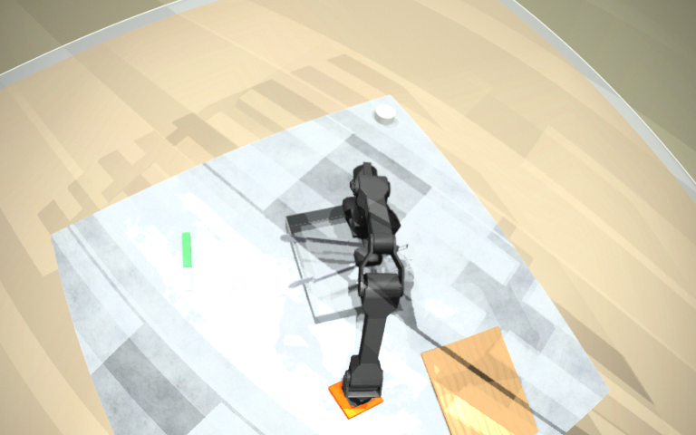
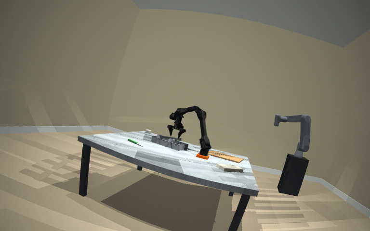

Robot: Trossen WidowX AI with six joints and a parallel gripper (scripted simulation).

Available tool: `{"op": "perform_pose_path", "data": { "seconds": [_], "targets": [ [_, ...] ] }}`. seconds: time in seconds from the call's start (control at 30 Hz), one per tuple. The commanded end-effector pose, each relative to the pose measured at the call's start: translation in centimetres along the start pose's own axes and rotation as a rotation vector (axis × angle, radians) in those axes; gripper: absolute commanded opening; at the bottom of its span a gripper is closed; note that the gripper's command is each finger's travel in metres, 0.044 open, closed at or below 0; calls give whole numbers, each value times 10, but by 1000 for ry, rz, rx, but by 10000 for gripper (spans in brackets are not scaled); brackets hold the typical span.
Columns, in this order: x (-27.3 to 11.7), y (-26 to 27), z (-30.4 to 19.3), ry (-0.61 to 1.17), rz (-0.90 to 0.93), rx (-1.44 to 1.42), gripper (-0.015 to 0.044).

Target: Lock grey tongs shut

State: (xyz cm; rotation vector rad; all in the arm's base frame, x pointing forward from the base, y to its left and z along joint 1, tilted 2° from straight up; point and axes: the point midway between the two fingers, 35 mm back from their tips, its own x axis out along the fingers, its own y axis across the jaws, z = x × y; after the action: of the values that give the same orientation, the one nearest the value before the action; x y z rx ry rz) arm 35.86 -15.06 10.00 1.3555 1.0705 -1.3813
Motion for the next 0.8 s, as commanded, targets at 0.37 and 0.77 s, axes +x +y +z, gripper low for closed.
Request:
{"op": "perform_pose_path", "data": {
  "seconds": [0.37,0.77],
  "targets": [
    [26,0,0,4,-2,-3,440],
    [45,-2,-1,4,-2,-3,440]
  ]
}}
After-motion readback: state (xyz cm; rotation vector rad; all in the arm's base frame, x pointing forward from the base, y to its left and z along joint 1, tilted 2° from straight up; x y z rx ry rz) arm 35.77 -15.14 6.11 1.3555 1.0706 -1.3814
